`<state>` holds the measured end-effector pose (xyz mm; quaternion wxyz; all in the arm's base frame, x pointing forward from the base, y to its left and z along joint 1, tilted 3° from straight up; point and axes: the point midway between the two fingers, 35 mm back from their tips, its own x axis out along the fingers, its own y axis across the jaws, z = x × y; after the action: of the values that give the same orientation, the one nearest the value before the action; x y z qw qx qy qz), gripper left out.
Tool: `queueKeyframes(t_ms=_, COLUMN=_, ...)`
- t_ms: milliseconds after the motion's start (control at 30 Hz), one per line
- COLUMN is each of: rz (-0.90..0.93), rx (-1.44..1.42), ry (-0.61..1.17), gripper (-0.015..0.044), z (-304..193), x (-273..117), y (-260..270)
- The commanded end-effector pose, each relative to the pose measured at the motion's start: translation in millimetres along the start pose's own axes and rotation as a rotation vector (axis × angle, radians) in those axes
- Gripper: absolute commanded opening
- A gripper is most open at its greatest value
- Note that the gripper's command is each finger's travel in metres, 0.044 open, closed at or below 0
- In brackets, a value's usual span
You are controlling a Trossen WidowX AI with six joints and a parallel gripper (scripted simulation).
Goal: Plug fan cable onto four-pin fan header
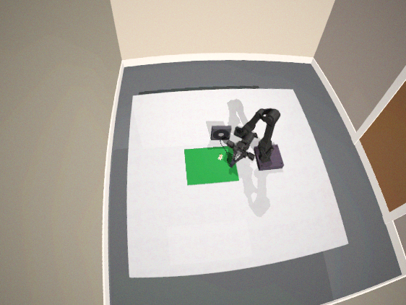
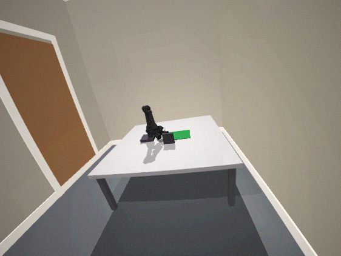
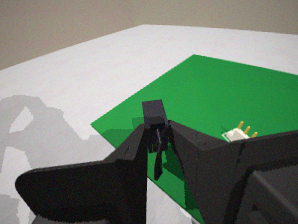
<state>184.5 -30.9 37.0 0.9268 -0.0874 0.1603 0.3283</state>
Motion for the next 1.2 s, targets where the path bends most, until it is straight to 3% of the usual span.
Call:
queueKeyframes(t_ms=0, rz=0.002, rx=0.01, ry=-0.001, gripper=0.0, z=-3.5, x=1.6, y=1.1)
queueKeyframes(t_ms=1167, rz=0.001, rx=0.001, ry=0.0, gripper=0.0, z=-10.6, x=4.2, y=0.2)
